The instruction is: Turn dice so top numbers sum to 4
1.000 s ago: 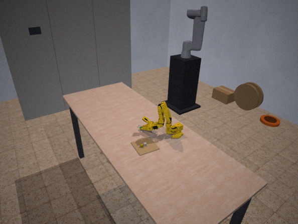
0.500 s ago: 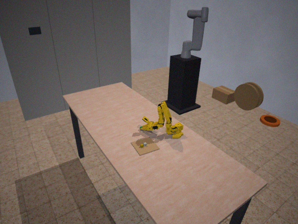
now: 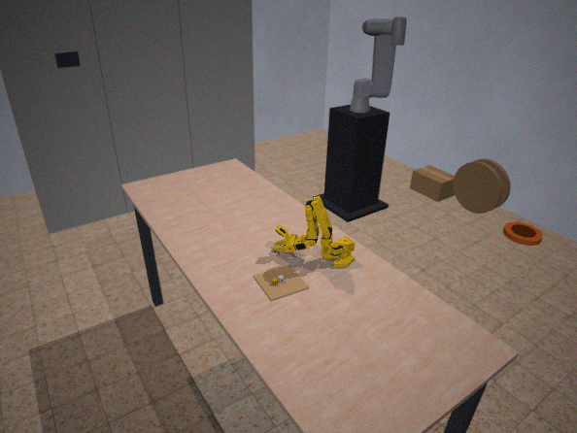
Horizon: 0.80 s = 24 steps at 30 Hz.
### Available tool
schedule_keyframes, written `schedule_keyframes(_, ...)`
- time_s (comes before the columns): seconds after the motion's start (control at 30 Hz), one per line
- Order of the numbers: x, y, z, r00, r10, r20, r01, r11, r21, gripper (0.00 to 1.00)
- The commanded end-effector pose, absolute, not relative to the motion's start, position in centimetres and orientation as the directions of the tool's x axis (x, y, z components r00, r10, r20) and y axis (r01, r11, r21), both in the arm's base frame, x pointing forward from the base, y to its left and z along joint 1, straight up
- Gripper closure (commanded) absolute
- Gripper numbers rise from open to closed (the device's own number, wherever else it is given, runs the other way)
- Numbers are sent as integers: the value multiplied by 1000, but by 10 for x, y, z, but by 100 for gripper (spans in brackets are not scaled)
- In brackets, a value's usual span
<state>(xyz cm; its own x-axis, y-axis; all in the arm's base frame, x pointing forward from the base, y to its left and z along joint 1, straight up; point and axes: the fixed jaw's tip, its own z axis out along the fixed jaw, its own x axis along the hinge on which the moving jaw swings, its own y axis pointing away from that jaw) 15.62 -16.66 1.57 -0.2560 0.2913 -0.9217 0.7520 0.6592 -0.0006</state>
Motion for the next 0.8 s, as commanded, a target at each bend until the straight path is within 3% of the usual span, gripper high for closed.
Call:
schedule_keyframes(0.0, 158, -170, 21, -225, 277, -934, 758, 652, 11, 77)
schedule_keyframes(0.53, 158, -170, 21, -207, 292, -934, 763, 646, 32, 73)
schedule_keyframes(0.77, 155, -164, 25, 22, 459, -888, 785, 542, 300, 73)
